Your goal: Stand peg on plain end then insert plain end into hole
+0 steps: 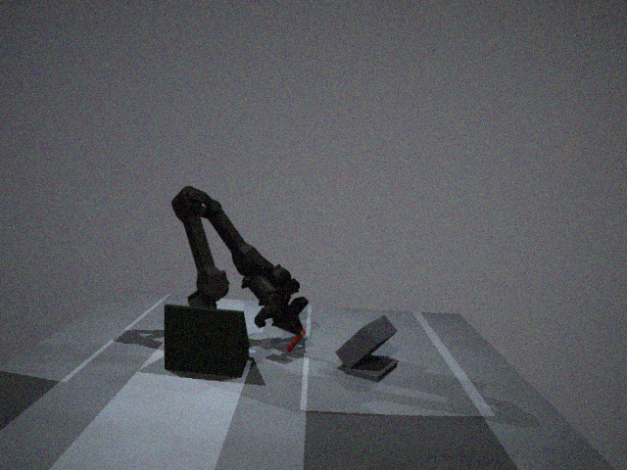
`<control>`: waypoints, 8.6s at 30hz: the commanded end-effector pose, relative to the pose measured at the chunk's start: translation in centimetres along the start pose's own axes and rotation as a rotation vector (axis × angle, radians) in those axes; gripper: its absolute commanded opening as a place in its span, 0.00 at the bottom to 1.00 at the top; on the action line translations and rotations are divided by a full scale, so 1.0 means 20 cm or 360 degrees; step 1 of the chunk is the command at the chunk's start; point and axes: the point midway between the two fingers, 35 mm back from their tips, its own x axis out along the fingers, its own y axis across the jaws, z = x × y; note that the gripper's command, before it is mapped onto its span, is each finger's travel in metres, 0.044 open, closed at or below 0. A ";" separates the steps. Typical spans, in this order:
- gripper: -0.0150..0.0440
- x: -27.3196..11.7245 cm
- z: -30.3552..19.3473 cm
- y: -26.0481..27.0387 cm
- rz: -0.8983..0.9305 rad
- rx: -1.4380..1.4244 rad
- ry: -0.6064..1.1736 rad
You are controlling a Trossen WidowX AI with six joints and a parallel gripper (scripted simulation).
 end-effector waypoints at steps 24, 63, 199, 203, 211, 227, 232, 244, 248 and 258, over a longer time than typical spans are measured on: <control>0.34 -0.08 -0.05 -0.01 -0.0001 0.0008 -0.0365; 0.34 -0.13 -0.12 -0.02 -0.0011 -0.0007 -0.0647; 1.00 -0.33 0.13 0.02 -0.0018 0.0100 -0.0714; 1.00 -0.45 0.29 0.01 -0.0007 0.0098 -0.0715; 1.00 -0.63 0.49 -0.06 0.0038 0.0074 -0.0756; 1.00 -0.50 0.40 -0.10 -0.0284 -0.0231 -0.0394; 1.00 -0.46 0.36 -0.14 -0.0420 -0.0326 -0.0191; 1.00 -0.37 0.25 -0.20 -0.0618 -0.0435 0.0401; 1.00 -0.35 0.22 -0.21 -0.0625 -0.0427 0.0610; 1.00 -0.33 0.17 -0.17 -0.0494 -0.0316 0.1092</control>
